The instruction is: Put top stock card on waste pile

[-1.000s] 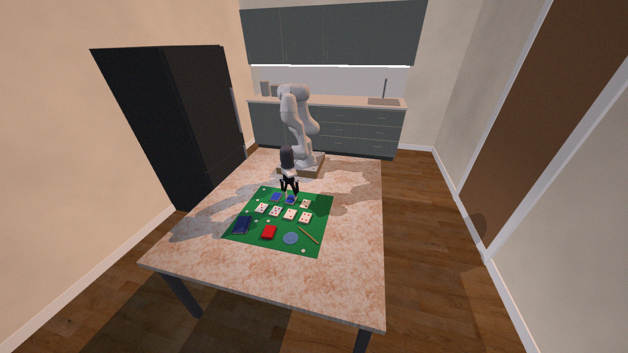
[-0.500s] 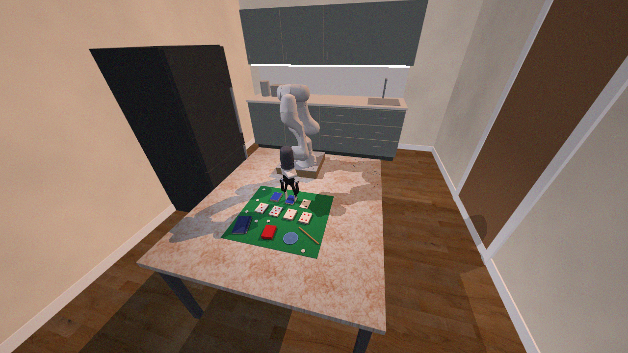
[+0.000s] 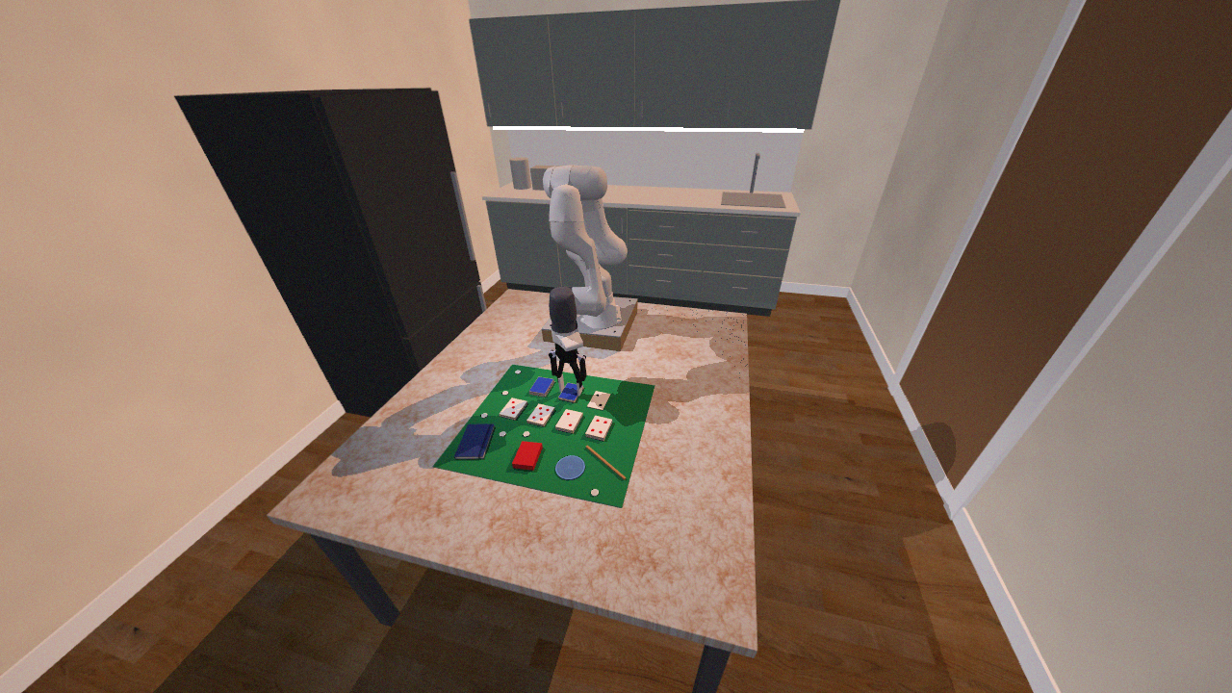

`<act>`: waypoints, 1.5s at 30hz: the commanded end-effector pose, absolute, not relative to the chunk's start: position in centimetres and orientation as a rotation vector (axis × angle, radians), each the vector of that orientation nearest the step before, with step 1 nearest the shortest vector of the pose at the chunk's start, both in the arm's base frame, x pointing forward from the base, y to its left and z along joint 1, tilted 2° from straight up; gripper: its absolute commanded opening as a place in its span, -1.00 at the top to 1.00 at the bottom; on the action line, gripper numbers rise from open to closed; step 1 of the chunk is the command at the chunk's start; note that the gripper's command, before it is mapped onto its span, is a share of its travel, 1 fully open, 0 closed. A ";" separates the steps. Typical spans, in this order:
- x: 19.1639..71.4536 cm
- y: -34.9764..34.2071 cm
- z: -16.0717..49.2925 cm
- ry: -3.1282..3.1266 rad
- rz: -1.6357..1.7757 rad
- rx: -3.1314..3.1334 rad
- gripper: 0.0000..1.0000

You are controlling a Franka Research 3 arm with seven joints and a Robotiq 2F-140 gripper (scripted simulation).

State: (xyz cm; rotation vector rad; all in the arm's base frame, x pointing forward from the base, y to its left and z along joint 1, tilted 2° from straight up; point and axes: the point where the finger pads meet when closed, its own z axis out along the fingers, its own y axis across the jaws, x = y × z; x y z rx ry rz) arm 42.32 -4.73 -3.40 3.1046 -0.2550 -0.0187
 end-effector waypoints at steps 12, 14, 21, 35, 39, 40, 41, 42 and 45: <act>42.5 -4.7 -3.4 -0.261 -0.014 3.104 0.15; 42.5 -4.7 -3.4 -0.261 -0.014 3.104 0.15; 42.5 -4.7 -3.4 -0.261 -0.014 3.104 0.01; 42.5 -4.7 -3.4 -0.261 -0.014 3.104 0.01; 42.5 -4.7 -3.4 -0.261 -0.014 3.104 0.01; 42.5 -4.7 -3.4 -0.261 -0.014 3.104 0.01; 42.5 -4.7 -3.4 -0.261 -0.014 3.104 0.01; 42.5 -4.7 -3.4 -0.261 -0.014 3.104 0.01; 42.5 -4.7 -3.4 -0.261 -0.014 3.104 0.01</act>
